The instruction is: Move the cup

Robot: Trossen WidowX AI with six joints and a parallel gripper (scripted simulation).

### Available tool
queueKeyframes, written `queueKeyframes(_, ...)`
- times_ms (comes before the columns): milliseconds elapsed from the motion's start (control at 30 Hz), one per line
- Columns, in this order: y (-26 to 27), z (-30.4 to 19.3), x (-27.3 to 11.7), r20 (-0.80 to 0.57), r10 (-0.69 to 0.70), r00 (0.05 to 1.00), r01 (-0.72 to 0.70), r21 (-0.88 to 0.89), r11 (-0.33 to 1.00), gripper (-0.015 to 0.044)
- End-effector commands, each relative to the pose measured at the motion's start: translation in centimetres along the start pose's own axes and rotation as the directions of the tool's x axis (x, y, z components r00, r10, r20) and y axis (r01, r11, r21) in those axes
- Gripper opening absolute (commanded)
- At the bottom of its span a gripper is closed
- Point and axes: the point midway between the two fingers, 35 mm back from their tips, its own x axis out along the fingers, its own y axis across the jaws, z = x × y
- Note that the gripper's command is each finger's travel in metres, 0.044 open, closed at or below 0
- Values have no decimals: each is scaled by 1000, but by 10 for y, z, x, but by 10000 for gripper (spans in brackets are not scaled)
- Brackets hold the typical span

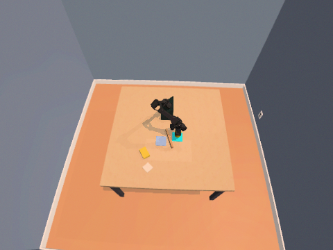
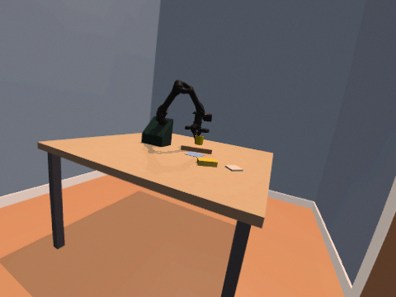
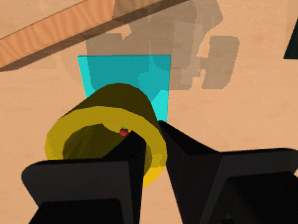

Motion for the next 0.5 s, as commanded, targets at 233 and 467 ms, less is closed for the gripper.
queueKeyframes(233, -3, 1, 19, 9, -5, 1000, 5, -12, 1000, 0)
queueKeyframes(467, -4, 1, 30, 11, -5, 1000, 6, -12, 1000, 0)
